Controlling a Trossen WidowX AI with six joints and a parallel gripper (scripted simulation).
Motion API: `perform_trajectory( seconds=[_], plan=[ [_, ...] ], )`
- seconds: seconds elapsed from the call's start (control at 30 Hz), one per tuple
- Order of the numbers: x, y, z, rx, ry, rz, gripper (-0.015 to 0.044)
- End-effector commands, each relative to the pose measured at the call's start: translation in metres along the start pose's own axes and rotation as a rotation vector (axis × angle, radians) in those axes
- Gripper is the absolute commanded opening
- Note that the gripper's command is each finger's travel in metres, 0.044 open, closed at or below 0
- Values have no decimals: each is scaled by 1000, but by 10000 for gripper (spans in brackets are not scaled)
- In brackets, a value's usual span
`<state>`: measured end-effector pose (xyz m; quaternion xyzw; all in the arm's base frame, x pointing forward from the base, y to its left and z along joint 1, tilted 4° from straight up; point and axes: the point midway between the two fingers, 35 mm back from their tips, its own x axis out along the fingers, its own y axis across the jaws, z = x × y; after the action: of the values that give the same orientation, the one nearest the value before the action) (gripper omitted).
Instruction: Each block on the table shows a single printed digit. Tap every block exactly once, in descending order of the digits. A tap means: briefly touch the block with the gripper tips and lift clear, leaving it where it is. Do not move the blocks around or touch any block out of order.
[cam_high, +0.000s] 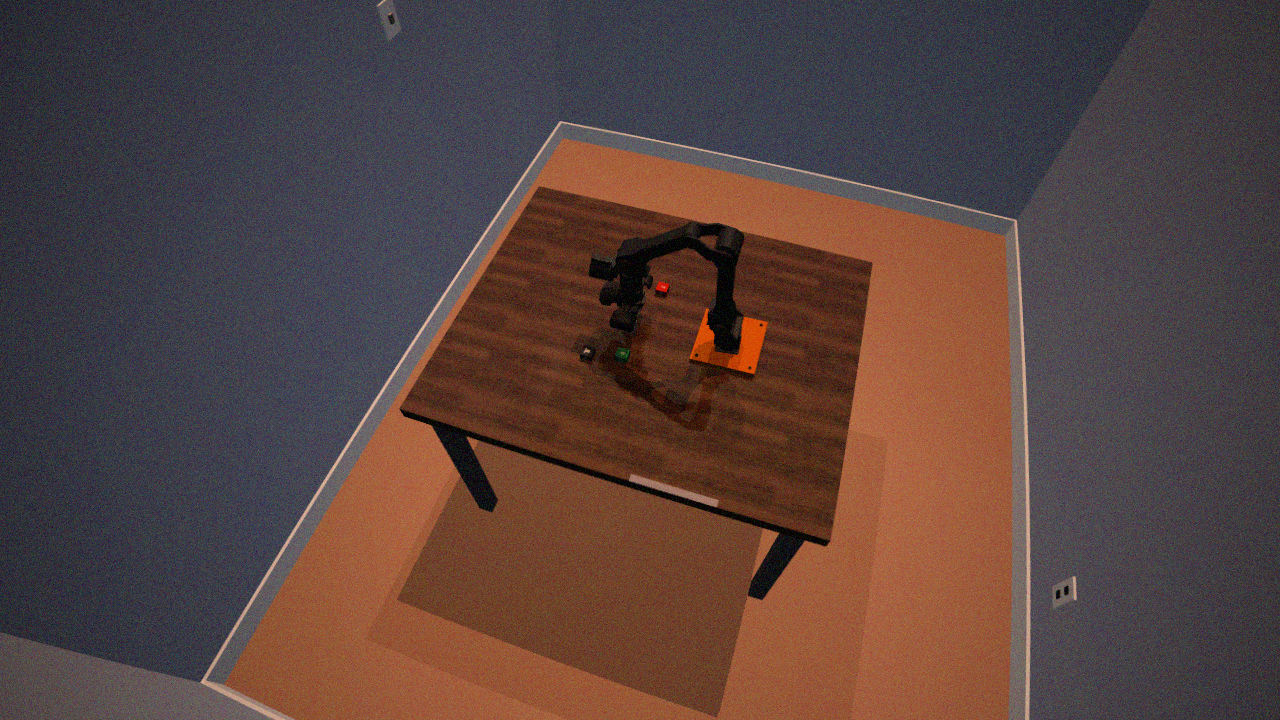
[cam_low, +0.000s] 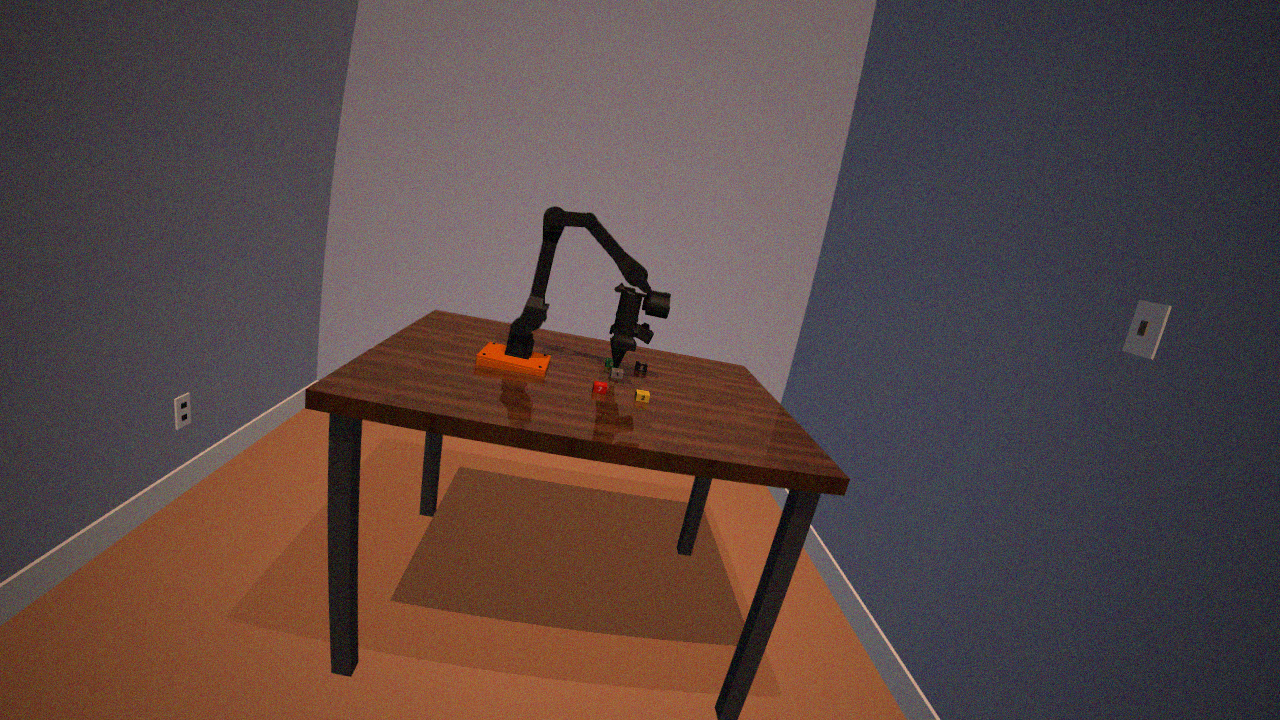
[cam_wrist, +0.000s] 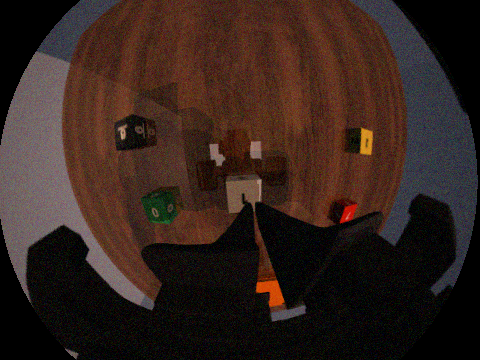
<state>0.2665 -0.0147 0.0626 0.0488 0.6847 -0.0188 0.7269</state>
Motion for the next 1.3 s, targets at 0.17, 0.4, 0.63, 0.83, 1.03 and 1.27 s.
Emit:
perform_trajectory(
  seconds=[0.17,0.4,0.63,0.83,1.03,1.27],
  plan=[
    [-36,0,4,2,-13,-4,20],
    [-98,0,1,2,-13,-4,20],
    [-98,30,5,2,-13,-2,20],
    [-98,99,1,2,-13,5,20],
    [-90,101,2,2,-13,5,20],
    [-17,101,2,2,-13,5,20]
  ],
)
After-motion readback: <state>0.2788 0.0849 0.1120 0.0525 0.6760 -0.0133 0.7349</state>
